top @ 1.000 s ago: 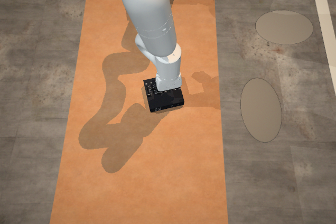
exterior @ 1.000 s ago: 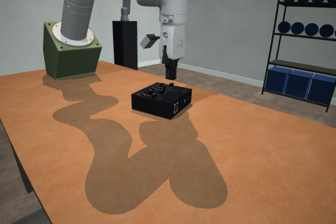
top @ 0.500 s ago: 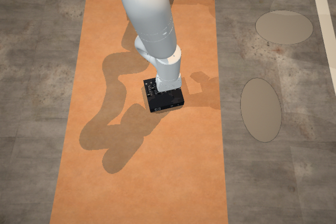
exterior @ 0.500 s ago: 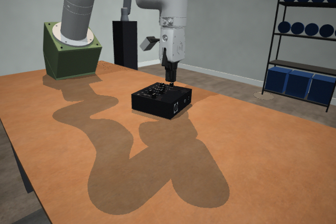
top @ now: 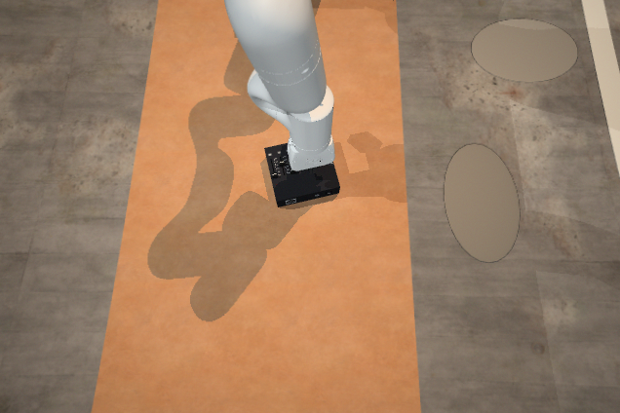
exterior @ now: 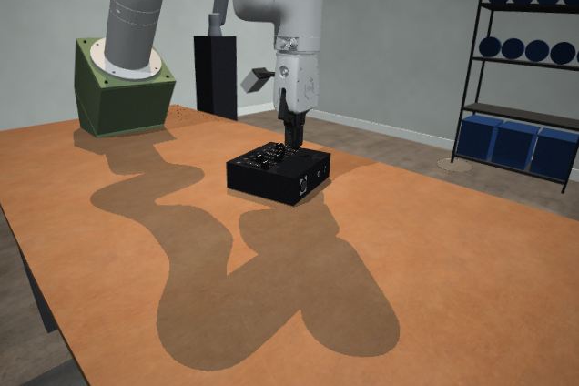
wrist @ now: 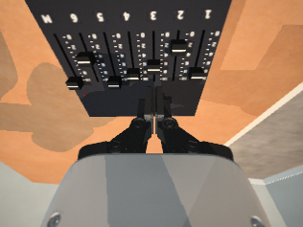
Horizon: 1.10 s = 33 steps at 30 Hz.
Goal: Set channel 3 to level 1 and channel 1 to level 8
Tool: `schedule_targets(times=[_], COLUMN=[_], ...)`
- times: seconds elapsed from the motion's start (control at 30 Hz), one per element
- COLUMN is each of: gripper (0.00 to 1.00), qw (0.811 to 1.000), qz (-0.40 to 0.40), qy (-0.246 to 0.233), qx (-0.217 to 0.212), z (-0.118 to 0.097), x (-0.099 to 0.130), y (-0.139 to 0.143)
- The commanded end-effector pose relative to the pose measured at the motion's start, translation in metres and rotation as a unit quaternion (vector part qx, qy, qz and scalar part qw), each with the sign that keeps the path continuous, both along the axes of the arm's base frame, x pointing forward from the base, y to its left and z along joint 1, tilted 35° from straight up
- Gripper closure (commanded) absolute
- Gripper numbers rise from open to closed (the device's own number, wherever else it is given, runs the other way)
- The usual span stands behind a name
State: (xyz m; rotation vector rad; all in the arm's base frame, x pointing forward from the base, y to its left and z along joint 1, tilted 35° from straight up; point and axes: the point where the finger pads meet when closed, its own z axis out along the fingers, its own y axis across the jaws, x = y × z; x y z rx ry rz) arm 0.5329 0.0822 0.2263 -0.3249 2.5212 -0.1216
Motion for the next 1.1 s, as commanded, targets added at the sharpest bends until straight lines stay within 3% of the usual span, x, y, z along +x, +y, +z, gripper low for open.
schedule_targets(times=[0.0, 1.07], gripper=[1.0, 1.0], qw=[1.0, 1.0], qz=[0.0, 0.0], qy=[-0.001, -0.001], qx=[0.001, 0.001], z=[-0.0016, -0.004], x=[0.0016, 0.0031], y=[0.0, -0.0002])
